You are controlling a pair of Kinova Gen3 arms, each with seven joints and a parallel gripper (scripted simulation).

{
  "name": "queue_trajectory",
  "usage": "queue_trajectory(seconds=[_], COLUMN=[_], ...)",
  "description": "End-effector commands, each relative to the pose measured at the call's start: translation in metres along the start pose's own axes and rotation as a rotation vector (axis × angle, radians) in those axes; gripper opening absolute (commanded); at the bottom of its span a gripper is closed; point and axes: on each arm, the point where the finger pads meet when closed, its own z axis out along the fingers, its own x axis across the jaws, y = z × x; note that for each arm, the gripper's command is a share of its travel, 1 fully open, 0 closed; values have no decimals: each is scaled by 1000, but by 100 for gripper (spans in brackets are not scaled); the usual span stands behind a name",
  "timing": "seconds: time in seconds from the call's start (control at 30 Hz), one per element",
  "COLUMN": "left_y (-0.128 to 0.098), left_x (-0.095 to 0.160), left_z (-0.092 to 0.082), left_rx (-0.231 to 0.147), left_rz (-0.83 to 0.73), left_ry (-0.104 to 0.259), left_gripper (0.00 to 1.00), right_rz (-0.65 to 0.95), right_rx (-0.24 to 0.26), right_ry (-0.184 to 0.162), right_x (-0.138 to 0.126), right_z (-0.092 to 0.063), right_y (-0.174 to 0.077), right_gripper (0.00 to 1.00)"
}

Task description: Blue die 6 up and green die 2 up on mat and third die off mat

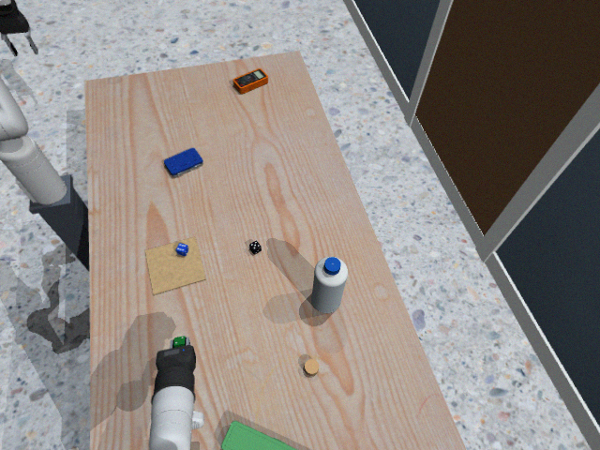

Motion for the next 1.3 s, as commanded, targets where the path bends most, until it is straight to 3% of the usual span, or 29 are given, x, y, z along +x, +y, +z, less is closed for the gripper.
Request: queue_trajectory(seconds=[0.0, 0.67, 1.27], left_y=[-1, -1, -1], left_x=[-2, -2, -2], left_z=[0, 0, 0], left_rx=[6, 6, 6], left_rz=[2, 2, 2], left_ry=[-7, -7, -7], left_gripper=[100, 100, 100], right_rz=[-6, -6, -6], right_rx=[-2, -2, -2], right_ry=[-2, -2, -2], right_x=[-2, -2, -2], right_z=[2, 29, 31], right_y=[-6, -56, -61], right_gripper=[49, 49, 49])
